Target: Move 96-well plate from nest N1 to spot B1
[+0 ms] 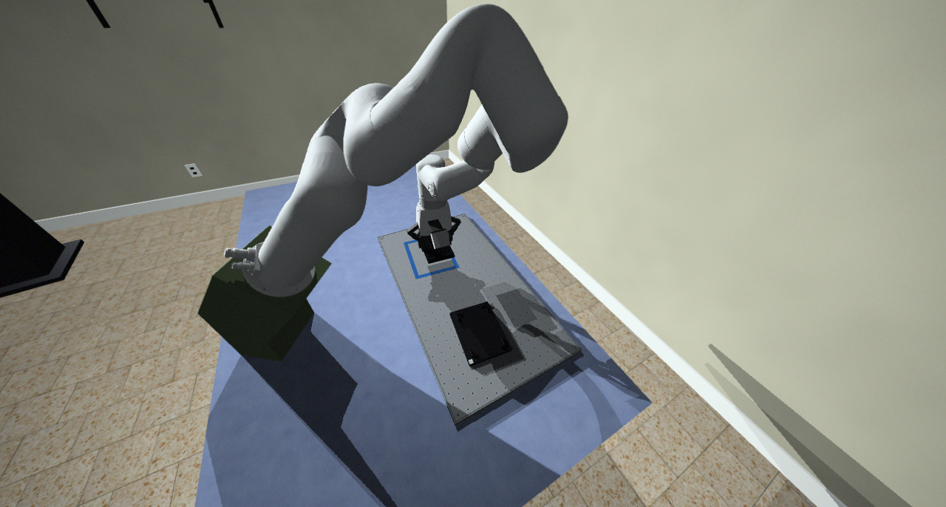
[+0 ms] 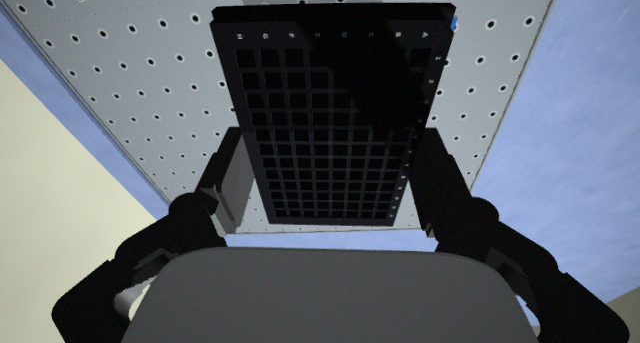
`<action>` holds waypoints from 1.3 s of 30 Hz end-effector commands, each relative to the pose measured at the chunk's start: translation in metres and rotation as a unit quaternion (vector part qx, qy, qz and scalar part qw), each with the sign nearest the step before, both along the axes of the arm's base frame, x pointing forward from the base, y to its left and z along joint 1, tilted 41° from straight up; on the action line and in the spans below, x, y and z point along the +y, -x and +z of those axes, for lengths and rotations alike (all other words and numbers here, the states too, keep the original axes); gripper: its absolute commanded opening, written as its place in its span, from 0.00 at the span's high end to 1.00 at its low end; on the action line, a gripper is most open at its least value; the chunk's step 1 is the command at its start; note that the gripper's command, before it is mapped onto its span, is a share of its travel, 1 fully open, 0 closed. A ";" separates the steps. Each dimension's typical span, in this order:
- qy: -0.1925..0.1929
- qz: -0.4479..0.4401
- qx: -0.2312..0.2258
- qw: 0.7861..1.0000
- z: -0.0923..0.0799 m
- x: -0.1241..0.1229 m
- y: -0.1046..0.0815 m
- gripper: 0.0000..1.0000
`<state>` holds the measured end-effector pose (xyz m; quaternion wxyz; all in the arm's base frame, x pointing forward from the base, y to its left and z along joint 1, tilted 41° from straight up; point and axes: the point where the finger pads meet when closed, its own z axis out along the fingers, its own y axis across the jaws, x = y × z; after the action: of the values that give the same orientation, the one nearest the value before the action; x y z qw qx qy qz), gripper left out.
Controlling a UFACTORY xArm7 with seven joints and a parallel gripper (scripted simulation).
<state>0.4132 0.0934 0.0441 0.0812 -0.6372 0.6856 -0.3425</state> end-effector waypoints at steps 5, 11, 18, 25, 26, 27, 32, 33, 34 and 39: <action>0.000 0.001 -0.001 1.000 -0.011 0.026 -0.004 1.00; 0.000 0.001 -0.001 1.000 -0.018 0.041 -0.005 1.00; 0.000 0.001 -0.001 1.000 -0.026 0.058 -0.007 1.00; 0.000 0.001 -0.001 1.000 -0.026 0.058 -0.007 1.00; 0.000 0.001 -0.001 1.000 -0.026 0.058 -0.007 1.00; 0.000 0.001 -0.001 1.000 -0.026 0.058 -0.007 1.00; 0.000 0.001 -0.001 1.000 -0.026 0.058 -0.007 1.00; 0.000 0.001 -0.001 1.000 -0.026 0.058 -0.007 1.00; 0.000 0.001 -0.001 1.000 -0.026 0.058 -0.007 1.00; 0.000 0.001 -0.001 1.000 -0.026 0.058 -0.007 1.00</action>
<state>0.4204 0.1498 0.0175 0.0807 -0.6367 0.6856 -0.3435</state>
